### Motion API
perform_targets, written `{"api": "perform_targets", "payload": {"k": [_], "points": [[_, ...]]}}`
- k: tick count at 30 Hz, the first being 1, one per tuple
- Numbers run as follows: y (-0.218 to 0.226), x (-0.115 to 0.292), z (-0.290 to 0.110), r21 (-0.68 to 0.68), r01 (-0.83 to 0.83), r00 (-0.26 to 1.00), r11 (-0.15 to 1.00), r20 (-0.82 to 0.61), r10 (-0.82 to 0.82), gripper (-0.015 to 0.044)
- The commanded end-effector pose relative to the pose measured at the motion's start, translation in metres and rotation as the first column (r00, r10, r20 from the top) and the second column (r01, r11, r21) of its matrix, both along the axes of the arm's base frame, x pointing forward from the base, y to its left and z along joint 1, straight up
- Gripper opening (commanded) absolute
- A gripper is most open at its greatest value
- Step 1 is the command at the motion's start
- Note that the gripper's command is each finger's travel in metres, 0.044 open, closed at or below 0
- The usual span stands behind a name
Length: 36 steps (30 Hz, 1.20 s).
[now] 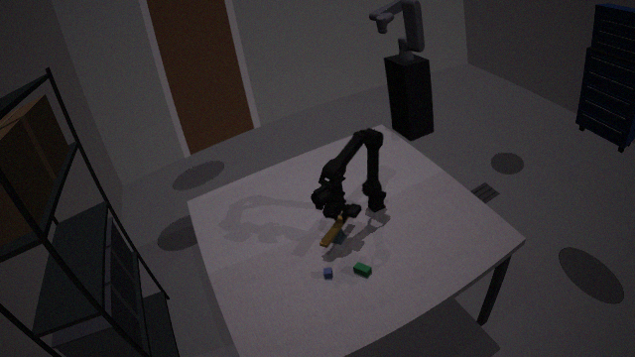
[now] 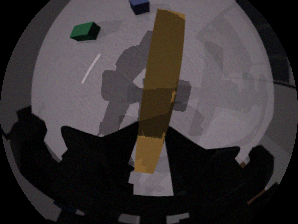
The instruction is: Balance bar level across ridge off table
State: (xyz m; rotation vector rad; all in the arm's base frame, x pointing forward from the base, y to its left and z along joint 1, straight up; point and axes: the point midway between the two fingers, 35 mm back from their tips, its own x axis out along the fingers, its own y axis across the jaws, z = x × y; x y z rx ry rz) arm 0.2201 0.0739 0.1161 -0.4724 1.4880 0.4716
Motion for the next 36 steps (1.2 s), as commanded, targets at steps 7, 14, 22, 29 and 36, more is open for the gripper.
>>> {"api": "perform_targets", "payload": {"k": [7, 14, 22, 29, 36], "points": [[-0.0003, -0.0015, -0.0005, -0.001, -0.004, 1.000, 1.000, -0.005, 0.004, 0.0000], [-0.0003, -0.0016, -0.0005, -0.001, -0.004, 1.000, 1.000, -0.005, 0.004, 0.0000], [-0.0003, -0.0016, -0.0005, -0.001, -0.004, 1.000, 1.000, -0.005, 0.004, 0.0000], [-0.0003, -0.0016, -0.0005, -0.001, -0.004, 1.000, 1.000, -0.005, 0.004, 0.0000], [-0.0004, -0.0016, -0.0004, -0.001, -0.004, 1.000, 1.000, -0.005, 0.004, 0.0000]]}}
